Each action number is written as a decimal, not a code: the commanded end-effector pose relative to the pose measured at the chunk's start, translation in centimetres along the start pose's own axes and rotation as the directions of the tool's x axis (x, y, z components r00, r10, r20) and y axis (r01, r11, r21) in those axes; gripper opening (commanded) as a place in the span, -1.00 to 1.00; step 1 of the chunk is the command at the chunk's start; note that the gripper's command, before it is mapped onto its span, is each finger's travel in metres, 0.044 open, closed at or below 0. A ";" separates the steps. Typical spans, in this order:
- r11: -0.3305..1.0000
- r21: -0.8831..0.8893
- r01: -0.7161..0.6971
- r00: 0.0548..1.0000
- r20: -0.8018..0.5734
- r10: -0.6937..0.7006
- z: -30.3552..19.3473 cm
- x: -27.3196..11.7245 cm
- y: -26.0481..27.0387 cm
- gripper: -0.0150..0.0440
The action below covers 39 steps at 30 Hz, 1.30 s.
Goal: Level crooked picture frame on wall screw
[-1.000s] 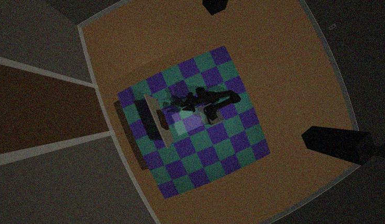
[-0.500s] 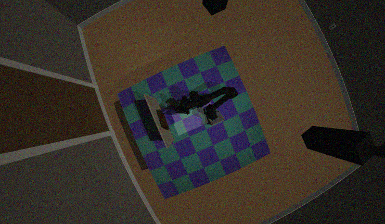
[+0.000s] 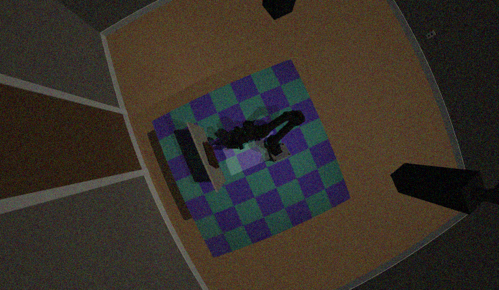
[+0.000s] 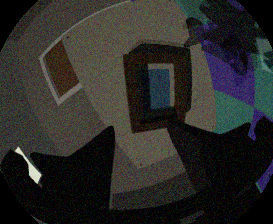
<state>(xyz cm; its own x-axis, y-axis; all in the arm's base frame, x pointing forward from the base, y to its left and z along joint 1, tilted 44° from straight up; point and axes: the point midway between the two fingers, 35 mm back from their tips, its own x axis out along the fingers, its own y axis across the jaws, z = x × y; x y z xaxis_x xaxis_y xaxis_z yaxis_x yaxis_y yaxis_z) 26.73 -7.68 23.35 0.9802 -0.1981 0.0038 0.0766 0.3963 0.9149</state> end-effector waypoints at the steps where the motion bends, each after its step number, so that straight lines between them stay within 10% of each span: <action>1: 1.000 -0.006 -0.001 1.000 -0.003 0.001 0.0 0.0 0.0 0.39; 18: 1.000 -0.006 -0.004 1.000 -0.002 0.004 0.0 7.9 0.1 0.39; 39: 1.000 -0.006 -0.005 1.000 -0.002 0.005 0.0 8.7 0.1 0.39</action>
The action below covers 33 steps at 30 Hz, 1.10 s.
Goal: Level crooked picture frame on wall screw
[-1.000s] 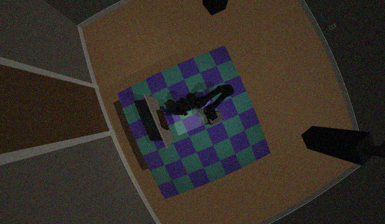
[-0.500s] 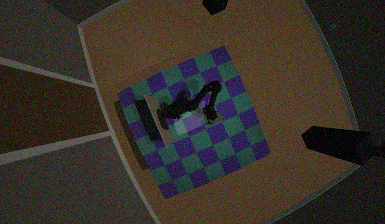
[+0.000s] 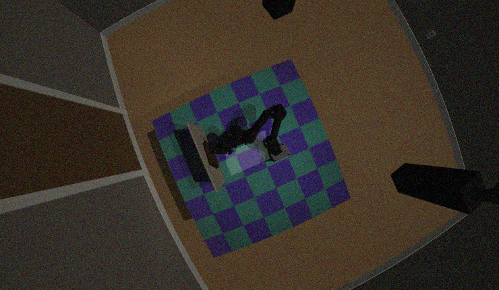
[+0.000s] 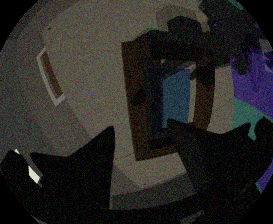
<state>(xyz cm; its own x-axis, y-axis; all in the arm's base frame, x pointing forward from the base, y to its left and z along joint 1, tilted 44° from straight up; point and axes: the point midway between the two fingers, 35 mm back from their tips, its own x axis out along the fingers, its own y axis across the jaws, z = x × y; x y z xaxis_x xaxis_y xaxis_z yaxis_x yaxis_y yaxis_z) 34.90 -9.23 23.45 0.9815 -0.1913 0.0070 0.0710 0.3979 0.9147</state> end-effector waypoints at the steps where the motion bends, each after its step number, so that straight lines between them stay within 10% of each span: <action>1: 1.000 -0.005 0.001 1.000 0.004 -0.001 0.1 0.5 0.0 0.39; 33: 1.000 -0.005 0.000 1.000 0.004 0.000 0.1 3.7 0.0 0.39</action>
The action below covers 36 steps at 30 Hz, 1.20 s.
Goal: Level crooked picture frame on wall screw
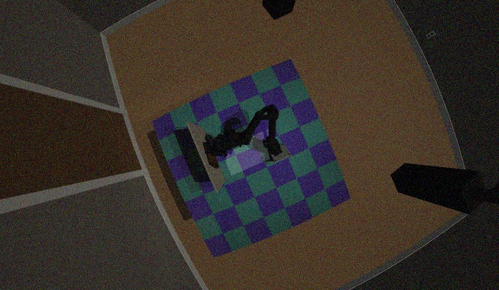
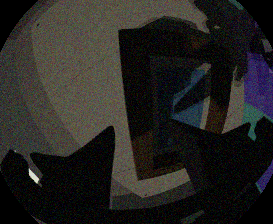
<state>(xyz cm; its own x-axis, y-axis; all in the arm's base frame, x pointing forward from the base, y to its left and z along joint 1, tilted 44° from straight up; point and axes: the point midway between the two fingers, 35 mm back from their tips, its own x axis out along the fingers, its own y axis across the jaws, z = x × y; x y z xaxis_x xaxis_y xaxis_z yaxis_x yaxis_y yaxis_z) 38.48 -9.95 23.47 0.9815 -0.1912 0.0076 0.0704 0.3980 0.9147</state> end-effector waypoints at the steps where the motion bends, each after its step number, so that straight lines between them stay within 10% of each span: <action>1: 1.000 -0.005 0.000 1.000 0.004 0.000 0.1 0.0 0.0 0.39; 17: 1.000 -0.005 0.000 1.000 0.004 0.000 0.1 0.0 0.0 0.39; 23: 1.000 -0.005 0.000 1.000 0.004 0.000 0.1 0.0 0.0 -0.14; 36: 1.000 -0.005 0.000 1.000 0.004 0.000 0.1 0.0 0.0 -0.49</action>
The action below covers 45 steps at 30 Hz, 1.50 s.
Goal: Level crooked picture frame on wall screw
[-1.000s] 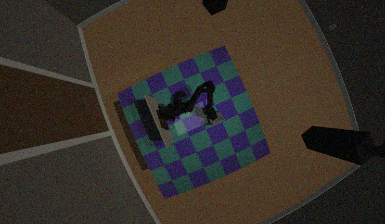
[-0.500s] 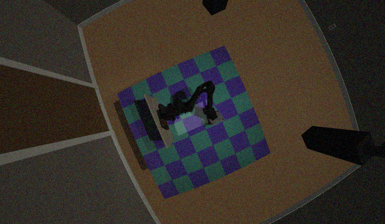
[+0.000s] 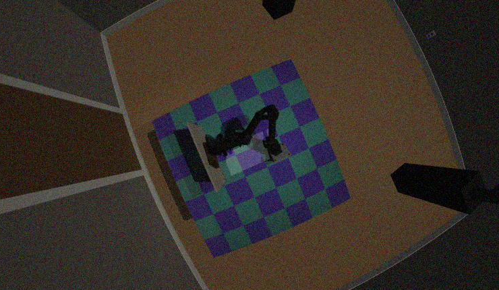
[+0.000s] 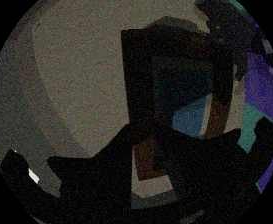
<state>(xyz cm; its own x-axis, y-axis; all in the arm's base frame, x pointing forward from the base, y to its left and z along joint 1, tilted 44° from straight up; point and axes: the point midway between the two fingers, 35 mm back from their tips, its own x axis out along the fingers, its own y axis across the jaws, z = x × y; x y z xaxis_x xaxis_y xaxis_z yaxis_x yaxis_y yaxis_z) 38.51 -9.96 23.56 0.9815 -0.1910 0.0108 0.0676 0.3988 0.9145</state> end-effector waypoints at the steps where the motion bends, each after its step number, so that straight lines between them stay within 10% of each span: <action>1: 1.000 -0.005 0.003 1.000 0.003 -0.003 0.1 0.0 -0.1 -0.49; 45: 1.000 -0.005 0.003 1.000 0.003 -0.003 0.0 0.0 0.7 -0.49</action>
<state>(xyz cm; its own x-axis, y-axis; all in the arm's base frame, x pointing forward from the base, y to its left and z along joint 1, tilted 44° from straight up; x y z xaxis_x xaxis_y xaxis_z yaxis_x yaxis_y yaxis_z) 38.52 -9.82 23.91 0.9799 -0.1997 0.0024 0.0785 0.3959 0.9149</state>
